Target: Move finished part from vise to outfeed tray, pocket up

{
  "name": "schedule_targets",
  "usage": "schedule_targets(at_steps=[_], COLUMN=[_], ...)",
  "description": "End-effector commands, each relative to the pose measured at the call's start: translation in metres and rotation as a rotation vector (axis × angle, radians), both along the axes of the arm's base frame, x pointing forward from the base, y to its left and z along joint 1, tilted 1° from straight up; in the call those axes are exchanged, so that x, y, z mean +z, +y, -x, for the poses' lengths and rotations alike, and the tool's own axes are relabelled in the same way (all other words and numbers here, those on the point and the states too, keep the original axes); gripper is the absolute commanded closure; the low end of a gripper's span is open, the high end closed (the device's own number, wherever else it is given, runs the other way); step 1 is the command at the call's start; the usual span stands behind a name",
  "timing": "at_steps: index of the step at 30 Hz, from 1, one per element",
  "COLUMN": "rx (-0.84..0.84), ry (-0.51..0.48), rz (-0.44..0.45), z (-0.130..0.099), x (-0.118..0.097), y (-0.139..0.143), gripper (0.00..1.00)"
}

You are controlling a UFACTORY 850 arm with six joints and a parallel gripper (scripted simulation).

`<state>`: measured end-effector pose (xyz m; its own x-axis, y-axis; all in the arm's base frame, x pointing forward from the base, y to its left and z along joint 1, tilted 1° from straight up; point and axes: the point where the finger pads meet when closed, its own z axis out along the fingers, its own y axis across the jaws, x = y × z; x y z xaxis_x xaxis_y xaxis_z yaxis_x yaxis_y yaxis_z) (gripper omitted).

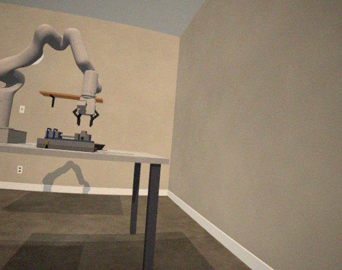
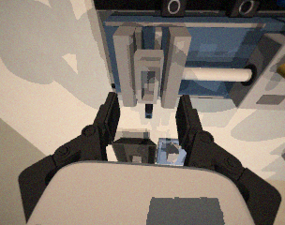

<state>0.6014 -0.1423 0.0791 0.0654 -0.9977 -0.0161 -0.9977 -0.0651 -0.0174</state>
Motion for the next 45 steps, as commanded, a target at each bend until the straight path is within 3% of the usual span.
schedule_targets(at_steps=[1, 17, 45], rx=[0.000, 0.000, 0.000], ry=[-0.002, -0.002, -0.002], rz=[0.001, 0.001, 0.001], z=[-0.001, -0.002, -0.003], x=[-0.008, -0.022, -0.023], y=[0.000, 0.000, 0.000], gripper=[0.31, 0.31, 0.31])
